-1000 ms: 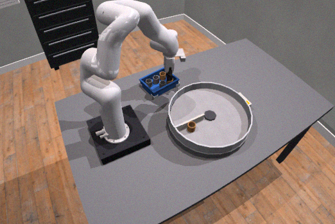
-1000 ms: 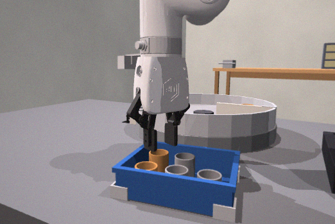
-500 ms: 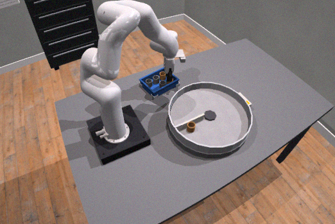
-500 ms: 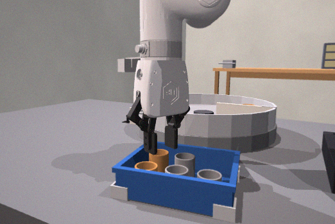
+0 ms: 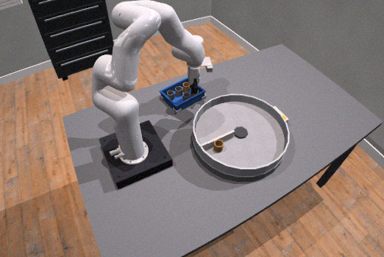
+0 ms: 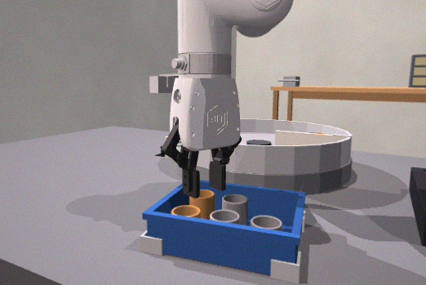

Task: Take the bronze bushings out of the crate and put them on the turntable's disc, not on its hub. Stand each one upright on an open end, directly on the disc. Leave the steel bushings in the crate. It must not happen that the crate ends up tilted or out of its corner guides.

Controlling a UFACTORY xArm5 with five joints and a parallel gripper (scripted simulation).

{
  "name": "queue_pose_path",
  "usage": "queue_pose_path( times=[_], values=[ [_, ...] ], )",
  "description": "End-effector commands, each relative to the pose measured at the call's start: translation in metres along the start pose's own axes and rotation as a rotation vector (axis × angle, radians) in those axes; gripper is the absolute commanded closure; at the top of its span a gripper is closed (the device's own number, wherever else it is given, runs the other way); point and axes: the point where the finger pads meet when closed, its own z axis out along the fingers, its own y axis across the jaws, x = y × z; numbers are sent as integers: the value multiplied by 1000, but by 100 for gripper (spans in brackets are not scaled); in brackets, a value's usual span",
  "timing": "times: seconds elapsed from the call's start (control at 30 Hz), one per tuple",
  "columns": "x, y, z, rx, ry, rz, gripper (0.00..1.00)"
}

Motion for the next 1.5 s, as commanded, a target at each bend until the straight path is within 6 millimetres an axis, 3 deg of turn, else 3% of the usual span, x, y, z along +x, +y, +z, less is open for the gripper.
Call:
queue_pose_path(
  times=[0.0,0.73,0.77,1.47],
  values=[
    [1,-1,1,3,2,0,52],
    [1,-1,11,3,2,0,52],
    [1,-1,11,3,2,0,100],
    [1,-1,11,3,2,0,100]
  ],
)
